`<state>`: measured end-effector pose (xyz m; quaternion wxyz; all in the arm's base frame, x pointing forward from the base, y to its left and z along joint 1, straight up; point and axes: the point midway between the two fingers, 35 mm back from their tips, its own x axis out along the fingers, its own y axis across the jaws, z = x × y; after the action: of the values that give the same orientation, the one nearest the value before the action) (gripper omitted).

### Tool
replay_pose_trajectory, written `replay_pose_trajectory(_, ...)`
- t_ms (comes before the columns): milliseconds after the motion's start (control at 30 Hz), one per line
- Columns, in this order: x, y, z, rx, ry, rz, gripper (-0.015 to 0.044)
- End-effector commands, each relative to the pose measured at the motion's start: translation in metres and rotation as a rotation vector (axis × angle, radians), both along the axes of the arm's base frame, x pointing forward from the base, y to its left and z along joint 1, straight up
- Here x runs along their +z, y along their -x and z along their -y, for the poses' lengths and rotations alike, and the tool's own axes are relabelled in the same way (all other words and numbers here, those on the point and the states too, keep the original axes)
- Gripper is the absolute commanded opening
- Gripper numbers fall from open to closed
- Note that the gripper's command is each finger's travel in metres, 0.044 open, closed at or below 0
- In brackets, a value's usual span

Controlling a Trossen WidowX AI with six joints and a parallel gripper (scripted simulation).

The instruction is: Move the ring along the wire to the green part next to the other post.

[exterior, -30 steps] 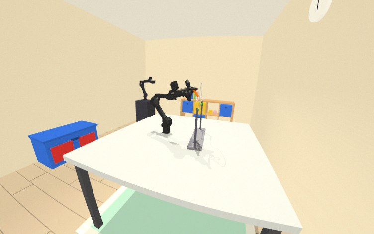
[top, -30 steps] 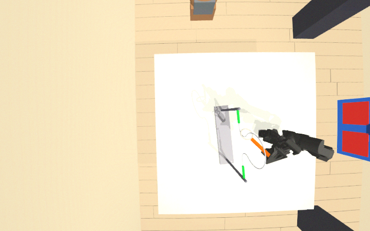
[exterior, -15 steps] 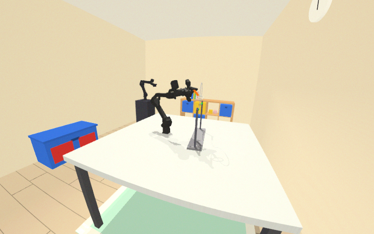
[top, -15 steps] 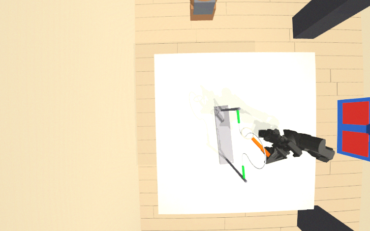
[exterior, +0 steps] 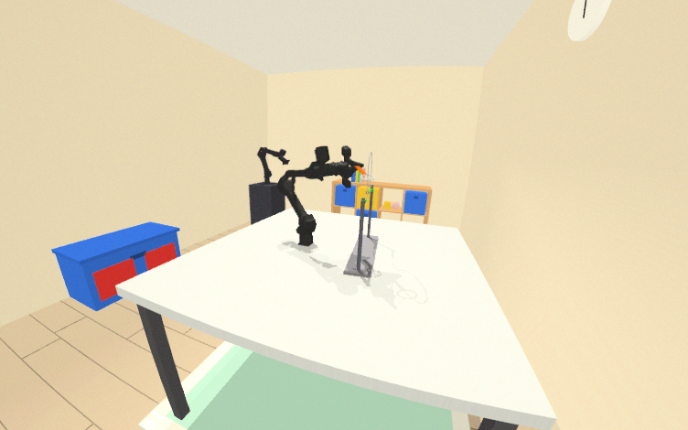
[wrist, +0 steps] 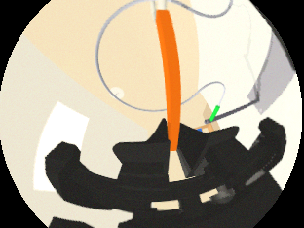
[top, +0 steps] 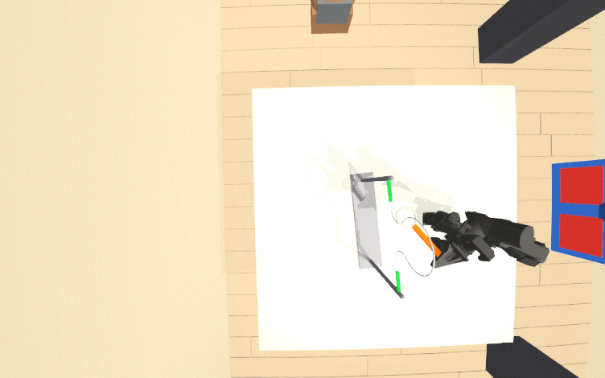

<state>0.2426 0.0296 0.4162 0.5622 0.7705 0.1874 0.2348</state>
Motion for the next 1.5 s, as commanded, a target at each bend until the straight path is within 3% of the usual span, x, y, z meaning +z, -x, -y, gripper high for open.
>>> replay_pose_trajectory(0,0.003,0.002,-0.001,0.003,0.042,0.014,-0.015)
replay_pose_trajectory(1467,-0.012,0.001,-0.003,0.006,0.381,0.03,-0.015)
